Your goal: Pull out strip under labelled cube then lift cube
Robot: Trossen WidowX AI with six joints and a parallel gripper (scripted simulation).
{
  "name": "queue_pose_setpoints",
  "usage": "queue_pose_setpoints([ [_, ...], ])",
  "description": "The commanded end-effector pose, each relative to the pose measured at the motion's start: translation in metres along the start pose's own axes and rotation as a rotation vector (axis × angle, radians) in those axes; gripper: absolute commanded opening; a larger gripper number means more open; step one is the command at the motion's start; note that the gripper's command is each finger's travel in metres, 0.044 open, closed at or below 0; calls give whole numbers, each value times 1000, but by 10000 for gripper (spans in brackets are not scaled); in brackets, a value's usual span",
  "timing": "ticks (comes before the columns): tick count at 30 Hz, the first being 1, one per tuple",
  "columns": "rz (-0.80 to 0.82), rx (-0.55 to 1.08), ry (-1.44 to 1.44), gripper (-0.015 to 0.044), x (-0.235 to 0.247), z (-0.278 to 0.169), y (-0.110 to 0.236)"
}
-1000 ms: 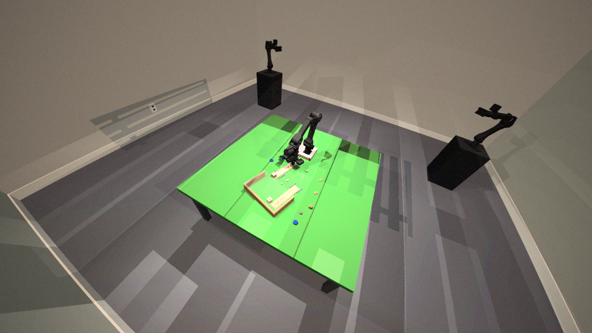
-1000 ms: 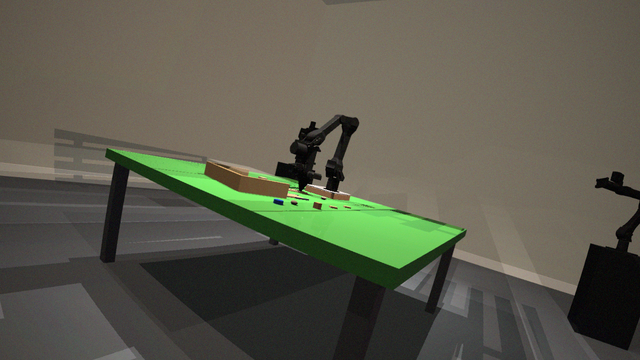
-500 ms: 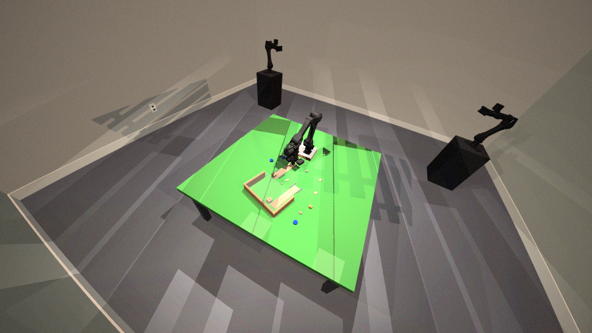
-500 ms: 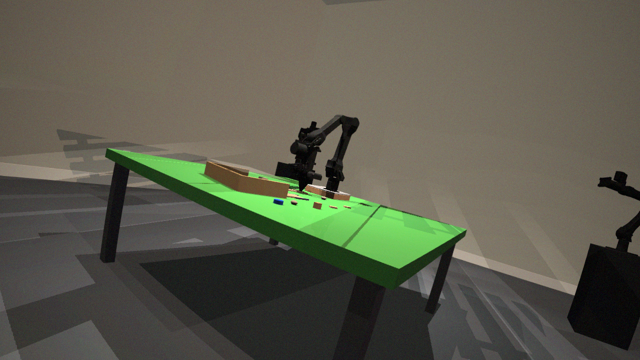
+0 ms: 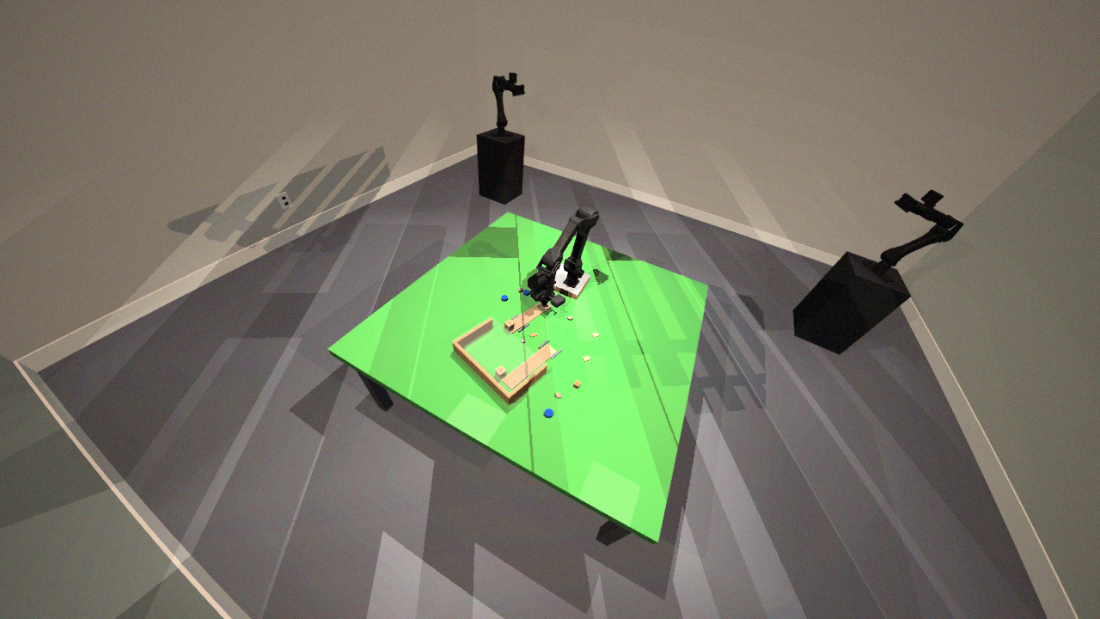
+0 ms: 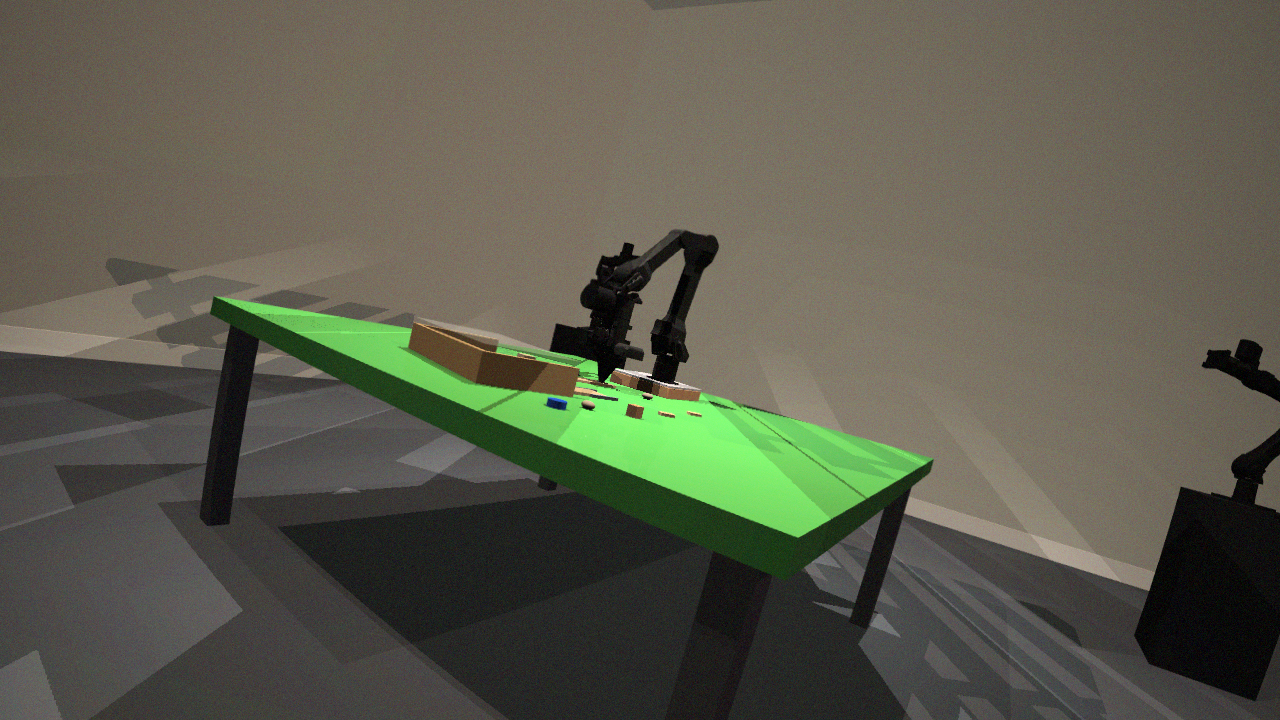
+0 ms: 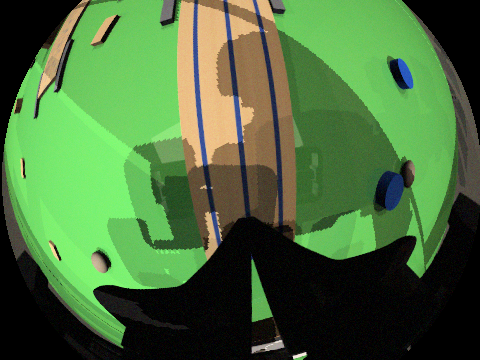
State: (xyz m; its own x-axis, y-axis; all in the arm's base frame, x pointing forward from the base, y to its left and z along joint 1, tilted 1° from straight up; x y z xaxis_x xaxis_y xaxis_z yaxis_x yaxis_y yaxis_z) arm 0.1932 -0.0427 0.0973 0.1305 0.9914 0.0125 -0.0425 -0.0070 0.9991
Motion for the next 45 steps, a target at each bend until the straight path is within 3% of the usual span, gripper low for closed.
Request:
queue_pose_setpoints([
  [1,-1,27,-7,0,0,-6,-3],
  [4,0,1,0,0,0,0,2],
  [8,-1,24,-6,0,0,4,40],
  [12,-2,26,-7,0,0,4,42],
  [29,-2,21,20,440,-5,68,44],
  [45,-2,16,20,440,-11,125,49],
])
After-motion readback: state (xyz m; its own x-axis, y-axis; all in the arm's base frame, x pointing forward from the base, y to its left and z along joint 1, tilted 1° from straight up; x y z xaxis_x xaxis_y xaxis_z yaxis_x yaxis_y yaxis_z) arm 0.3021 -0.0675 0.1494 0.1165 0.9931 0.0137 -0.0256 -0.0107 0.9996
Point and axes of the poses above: the point midway between the two fingers, 35 mm back from their tips, its own y axis back along the fingers, its own x axis across the jaws, z = x × y, the point moved 9 cm from there along y, back along the fingers, and after that the axes turned 7 degrees about y, right-handed, at the moved point
